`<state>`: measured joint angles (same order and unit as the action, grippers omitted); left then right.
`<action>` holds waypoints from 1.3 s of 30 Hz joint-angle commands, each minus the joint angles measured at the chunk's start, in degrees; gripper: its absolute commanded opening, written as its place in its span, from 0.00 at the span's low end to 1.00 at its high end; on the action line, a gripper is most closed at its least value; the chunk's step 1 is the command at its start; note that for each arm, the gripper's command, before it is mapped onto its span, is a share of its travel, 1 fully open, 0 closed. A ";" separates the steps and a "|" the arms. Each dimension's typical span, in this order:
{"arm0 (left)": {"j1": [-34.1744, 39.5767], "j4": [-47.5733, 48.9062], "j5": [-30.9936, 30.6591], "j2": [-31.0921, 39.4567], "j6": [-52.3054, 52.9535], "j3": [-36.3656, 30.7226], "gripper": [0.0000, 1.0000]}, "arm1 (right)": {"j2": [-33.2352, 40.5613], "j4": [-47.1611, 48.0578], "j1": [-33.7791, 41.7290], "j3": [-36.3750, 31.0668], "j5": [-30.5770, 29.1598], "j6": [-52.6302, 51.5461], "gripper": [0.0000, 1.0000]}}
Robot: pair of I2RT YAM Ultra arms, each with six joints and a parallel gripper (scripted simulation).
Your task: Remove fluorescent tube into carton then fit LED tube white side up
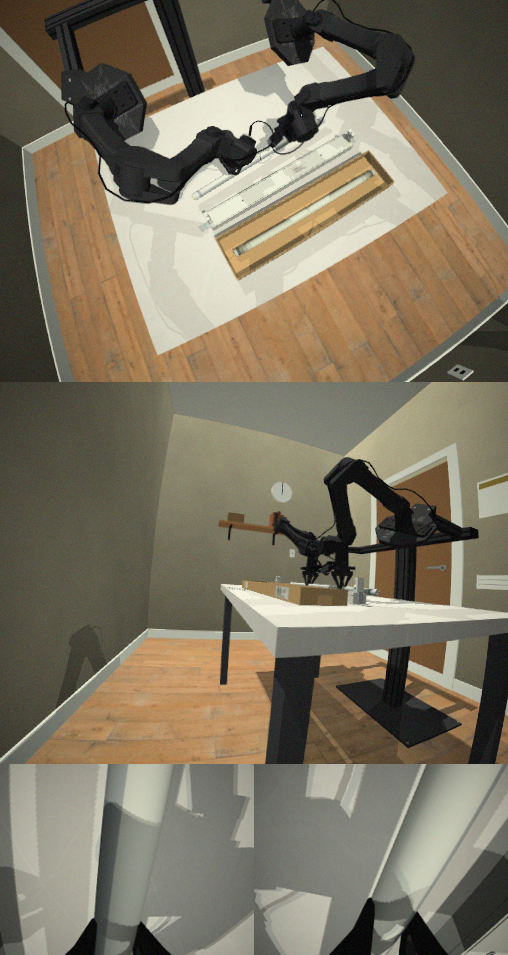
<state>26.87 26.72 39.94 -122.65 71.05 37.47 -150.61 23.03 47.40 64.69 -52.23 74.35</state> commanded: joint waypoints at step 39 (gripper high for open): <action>-1.35 -23.32 -6.64 2.71 -5.72 9.73 0.11 | 2.16 -26.80 -0.62 10.57 6.38 -10.65 0.11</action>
<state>25.17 6.17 35.97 -120.44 66.19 45.80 -149.45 0.01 46.33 73.76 -48.64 65.06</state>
